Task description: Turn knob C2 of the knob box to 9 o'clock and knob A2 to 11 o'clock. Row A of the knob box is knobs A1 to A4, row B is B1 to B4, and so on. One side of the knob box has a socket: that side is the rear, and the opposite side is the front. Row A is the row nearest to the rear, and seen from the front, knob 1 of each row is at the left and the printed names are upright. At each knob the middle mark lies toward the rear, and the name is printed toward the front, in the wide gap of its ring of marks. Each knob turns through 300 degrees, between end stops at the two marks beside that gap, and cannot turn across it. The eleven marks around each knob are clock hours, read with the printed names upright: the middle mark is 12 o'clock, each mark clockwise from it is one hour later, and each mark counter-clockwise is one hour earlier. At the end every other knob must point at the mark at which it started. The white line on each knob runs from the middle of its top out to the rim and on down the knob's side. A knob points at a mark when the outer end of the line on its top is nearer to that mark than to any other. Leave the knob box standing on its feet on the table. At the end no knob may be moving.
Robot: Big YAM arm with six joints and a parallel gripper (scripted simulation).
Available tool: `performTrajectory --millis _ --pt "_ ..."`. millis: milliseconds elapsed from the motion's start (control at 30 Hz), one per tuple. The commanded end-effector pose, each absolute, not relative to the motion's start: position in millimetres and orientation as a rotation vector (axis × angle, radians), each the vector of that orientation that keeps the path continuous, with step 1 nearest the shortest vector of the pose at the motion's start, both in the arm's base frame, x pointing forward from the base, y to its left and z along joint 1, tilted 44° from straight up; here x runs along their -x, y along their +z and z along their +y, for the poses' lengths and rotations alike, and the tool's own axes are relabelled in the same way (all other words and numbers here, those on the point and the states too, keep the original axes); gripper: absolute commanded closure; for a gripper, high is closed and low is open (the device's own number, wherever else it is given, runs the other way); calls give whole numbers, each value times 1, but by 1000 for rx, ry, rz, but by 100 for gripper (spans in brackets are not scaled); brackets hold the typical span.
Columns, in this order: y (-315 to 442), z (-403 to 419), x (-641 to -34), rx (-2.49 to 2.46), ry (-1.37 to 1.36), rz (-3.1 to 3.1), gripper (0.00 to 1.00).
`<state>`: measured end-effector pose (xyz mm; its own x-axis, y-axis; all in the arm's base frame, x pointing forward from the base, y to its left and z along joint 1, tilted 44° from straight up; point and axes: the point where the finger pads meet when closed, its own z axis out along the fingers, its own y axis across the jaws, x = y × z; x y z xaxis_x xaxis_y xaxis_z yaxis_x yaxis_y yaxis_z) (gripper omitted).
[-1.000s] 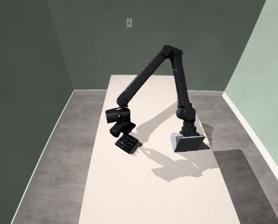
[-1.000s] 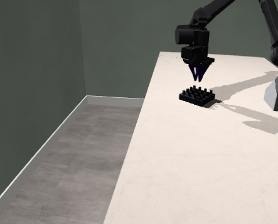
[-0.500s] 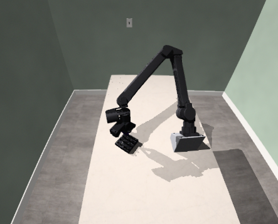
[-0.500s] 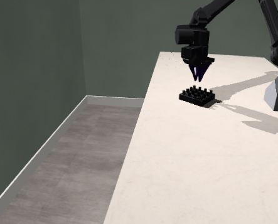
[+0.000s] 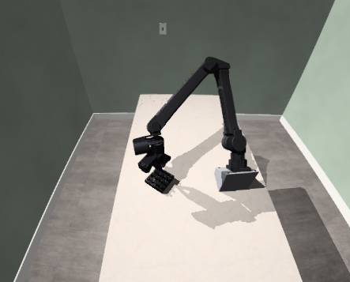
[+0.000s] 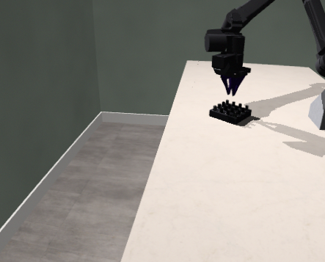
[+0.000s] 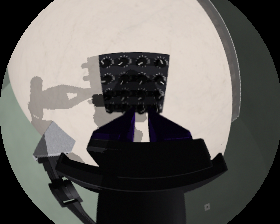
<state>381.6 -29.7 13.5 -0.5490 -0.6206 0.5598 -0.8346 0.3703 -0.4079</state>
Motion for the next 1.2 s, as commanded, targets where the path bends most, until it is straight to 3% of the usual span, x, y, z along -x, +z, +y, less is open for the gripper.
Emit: performTrajectory --millis 0,567,1167 --pt "16 -30 -384 -1270 962 -2329 82" --pt "18 -27 -387 -1238 978 -2364 82" --pt "31 -13 -400 -694 1120 -2747 82"
